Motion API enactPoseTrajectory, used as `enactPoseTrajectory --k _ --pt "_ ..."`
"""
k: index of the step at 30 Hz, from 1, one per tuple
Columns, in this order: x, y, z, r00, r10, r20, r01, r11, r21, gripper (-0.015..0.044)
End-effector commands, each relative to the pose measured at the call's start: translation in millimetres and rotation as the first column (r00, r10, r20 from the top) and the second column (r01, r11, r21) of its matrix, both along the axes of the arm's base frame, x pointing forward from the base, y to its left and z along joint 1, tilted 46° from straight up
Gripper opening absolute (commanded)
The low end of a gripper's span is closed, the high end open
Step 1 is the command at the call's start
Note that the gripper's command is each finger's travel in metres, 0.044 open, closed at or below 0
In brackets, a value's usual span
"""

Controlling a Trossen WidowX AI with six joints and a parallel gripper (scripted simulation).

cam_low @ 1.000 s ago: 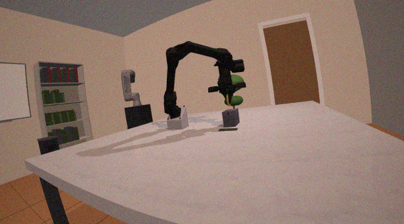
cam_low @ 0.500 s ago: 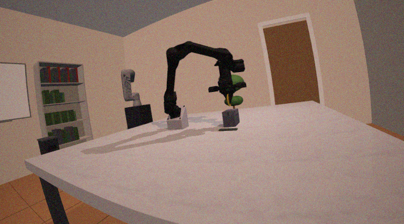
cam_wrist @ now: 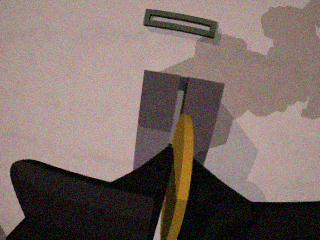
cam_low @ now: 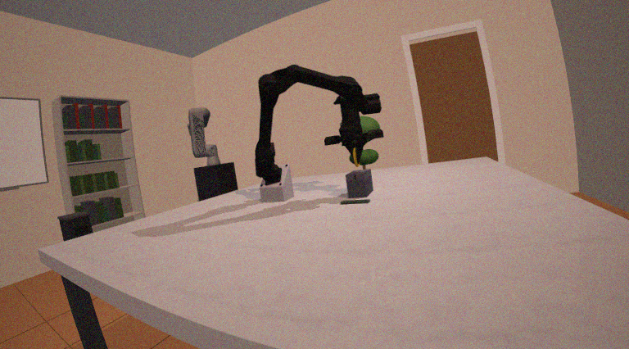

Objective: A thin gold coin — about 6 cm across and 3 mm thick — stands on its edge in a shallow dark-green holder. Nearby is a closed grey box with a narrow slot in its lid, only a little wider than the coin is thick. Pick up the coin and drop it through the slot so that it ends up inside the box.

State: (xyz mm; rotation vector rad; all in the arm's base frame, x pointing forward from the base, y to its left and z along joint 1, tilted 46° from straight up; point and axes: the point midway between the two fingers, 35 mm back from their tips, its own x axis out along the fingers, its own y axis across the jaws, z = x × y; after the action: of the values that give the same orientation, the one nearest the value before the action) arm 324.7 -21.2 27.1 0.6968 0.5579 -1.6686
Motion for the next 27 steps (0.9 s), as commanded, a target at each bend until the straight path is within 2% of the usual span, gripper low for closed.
enactPoseTrajectory --k 1,27 --pt "-1.4 -2.5 -1.3 1.000 0.005 -0.005 -0.005 1.000 -0.004 0.0000" --pt "-2.6 -10.7 -10.3 1.000 0.005 -0.004 -0.005 1.000 -0.005 0.0000"
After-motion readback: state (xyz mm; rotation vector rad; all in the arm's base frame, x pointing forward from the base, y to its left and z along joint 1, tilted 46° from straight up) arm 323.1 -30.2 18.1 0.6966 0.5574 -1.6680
